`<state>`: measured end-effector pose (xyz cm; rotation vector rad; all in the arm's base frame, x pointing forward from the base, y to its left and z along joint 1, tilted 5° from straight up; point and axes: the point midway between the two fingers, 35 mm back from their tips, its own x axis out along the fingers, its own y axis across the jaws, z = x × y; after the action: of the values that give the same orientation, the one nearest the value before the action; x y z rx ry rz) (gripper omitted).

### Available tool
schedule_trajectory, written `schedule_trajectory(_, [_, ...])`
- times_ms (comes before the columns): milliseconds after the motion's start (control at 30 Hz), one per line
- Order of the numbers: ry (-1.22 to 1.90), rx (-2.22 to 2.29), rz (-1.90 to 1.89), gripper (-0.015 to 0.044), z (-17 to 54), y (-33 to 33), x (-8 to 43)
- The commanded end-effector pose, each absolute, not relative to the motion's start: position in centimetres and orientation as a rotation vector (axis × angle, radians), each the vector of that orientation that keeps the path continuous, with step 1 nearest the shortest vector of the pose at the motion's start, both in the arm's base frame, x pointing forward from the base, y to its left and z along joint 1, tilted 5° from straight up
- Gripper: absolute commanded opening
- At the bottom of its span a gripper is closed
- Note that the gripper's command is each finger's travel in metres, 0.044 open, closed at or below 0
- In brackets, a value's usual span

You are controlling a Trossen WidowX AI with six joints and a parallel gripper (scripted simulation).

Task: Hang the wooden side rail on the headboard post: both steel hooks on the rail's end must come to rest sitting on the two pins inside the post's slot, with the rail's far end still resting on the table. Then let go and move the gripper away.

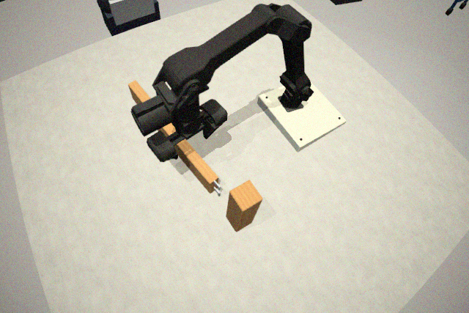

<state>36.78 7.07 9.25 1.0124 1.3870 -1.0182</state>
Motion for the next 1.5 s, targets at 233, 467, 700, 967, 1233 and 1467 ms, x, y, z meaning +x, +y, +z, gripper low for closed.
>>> schedule_trajectory(233, [1.38, 1.015, -1.024, 0.044, 7.3, 7.1, 36.8])
schedule_trajectory(467, [1.38, 1.015, -1.024, 0.044, 6.2, 7.1, 36.8])
schedule_trajectory(700, [1.38, 1.013, -1.022, 0.044, 5.1, 7.2, 36.8])
schedule_trajectory(967, [1.38, 1.013, -1.022, 0.044, 3.8, 7.2, 36.7])
schedule_trajectory(1233, [1.38, 1.014, -1.023, 0.044, 2.5, 7.3, 36.6])
schedule_trajectory(1467, [1.381, 1.015, -1.023, 0.044, 1.4, 7.3, 36.5])
